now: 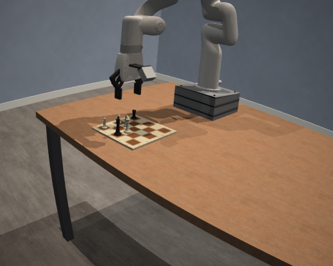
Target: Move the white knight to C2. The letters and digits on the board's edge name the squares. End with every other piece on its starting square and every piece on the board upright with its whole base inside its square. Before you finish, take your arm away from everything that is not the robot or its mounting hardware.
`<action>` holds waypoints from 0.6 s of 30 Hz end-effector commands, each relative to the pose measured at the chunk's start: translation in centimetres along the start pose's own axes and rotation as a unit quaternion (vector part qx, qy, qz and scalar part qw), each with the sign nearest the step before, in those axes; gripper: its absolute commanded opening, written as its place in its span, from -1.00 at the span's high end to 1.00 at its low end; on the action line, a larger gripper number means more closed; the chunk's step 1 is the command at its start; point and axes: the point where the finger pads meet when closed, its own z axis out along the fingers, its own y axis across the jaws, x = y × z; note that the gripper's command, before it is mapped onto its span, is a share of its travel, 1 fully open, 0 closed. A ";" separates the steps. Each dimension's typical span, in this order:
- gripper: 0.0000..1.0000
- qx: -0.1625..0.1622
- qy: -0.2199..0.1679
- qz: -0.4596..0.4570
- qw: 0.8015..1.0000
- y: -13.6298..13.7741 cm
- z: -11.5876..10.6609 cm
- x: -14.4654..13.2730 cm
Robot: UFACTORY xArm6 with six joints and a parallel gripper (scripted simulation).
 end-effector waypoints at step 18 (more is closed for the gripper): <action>-1.00 -0.002 0.000 0.000 1.000 0.1 -5.8 0.0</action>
